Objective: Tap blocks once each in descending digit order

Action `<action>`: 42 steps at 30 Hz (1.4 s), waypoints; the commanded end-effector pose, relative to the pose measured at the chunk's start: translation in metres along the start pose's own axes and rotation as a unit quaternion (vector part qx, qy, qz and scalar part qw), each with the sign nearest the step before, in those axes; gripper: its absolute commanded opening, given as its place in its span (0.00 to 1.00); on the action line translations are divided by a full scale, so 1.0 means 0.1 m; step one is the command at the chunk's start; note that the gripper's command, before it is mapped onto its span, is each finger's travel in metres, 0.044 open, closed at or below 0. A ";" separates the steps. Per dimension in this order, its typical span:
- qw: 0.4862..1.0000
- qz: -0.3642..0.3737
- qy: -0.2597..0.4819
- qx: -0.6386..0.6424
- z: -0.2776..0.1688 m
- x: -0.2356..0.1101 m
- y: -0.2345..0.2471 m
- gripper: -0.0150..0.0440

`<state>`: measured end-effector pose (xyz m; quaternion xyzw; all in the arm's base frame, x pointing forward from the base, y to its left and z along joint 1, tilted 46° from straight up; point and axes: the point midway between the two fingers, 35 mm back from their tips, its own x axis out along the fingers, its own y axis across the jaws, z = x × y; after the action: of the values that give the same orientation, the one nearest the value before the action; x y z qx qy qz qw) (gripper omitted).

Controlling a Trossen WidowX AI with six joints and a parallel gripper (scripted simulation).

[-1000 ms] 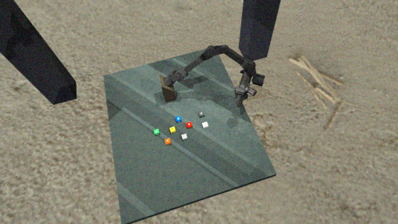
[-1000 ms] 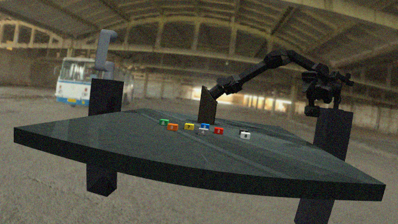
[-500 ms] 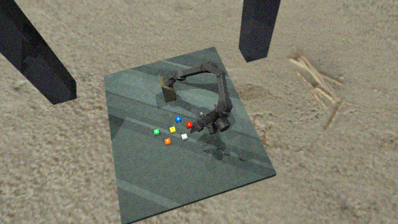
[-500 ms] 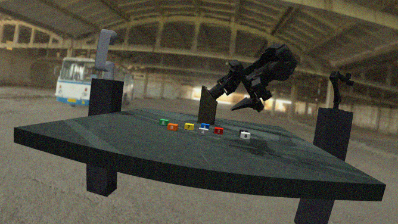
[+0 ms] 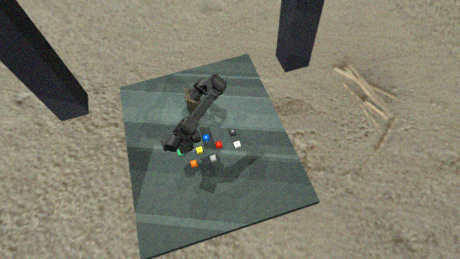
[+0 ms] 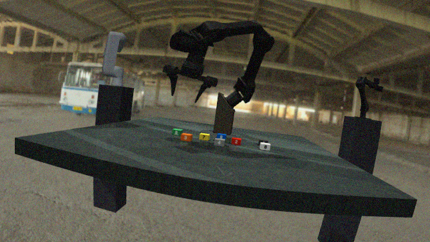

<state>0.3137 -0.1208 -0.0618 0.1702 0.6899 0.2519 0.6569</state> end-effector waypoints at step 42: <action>0.993 0.091 -0.066 0.037 -0.15 -0.09 0.91 0.93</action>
<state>0.2926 -0.0553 -0.0020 0.2683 0.6351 0.2733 0.6708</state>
